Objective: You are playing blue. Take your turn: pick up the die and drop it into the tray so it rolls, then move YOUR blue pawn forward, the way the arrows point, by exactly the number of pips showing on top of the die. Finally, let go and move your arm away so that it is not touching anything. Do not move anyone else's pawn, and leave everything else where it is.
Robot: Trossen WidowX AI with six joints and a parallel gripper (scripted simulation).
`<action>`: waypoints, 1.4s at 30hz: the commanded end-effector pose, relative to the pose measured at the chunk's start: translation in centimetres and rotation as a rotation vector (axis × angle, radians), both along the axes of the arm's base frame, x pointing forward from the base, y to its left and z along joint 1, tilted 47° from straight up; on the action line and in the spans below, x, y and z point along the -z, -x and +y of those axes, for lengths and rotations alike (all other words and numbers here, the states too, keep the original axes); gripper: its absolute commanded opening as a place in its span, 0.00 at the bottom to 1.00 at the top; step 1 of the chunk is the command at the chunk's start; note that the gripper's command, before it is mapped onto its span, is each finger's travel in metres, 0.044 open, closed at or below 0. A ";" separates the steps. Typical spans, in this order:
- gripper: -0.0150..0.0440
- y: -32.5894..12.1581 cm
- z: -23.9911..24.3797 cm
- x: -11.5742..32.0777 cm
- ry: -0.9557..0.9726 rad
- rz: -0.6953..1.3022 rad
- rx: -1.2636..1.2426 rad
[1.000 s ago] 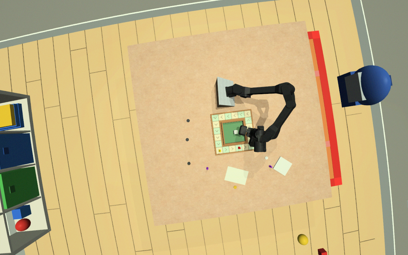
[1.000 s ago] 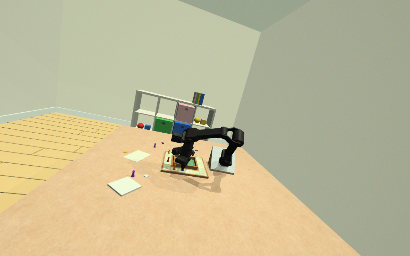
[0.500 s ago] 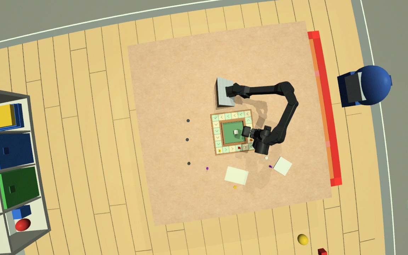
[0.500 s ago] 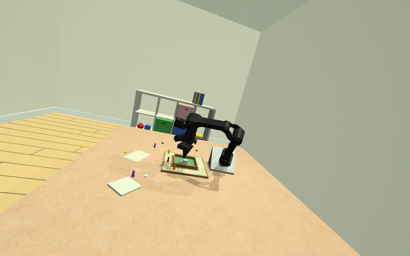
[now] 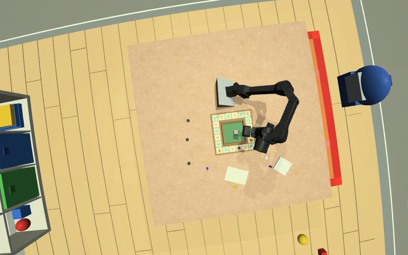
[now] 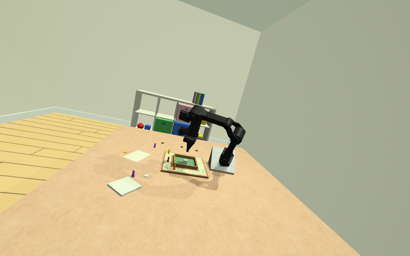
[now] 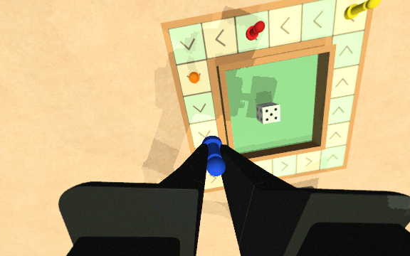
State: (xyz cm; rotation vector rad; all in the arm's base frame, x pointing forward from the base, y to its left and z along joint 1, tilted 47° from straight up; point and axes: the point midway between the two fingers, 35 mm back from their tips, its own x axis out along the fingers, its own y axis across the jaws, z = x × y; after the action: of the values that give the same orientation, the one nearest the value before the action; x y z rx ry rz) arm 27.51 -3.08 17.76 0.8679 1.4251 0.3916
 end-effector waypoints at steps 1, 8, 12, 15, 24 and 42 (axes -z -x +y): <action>0.25 0.7 -0.3 1.0 0.018 -0.053 -0.063; 0.25 2.1 -0.7 2.7 0.048 -0.186 -0.202; 0.25 2.9 -0.9 3.7 0.065 -0.262 -0.282; 0.25 3.6 -1.0 4.5 0.076 -0.319 -0.342; 0.25 5.6 -1.0 6.6 0.107 -0.492 -0.523; 0.25 10.0 -0.2 10.5 0.153 -0.848 -0.880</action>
State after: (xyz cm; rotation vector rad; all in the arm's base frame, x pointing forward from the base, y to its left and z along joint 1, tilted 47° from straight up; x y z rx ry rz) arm 18.22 -3.51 7.83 -0.0845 0.9591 1.1005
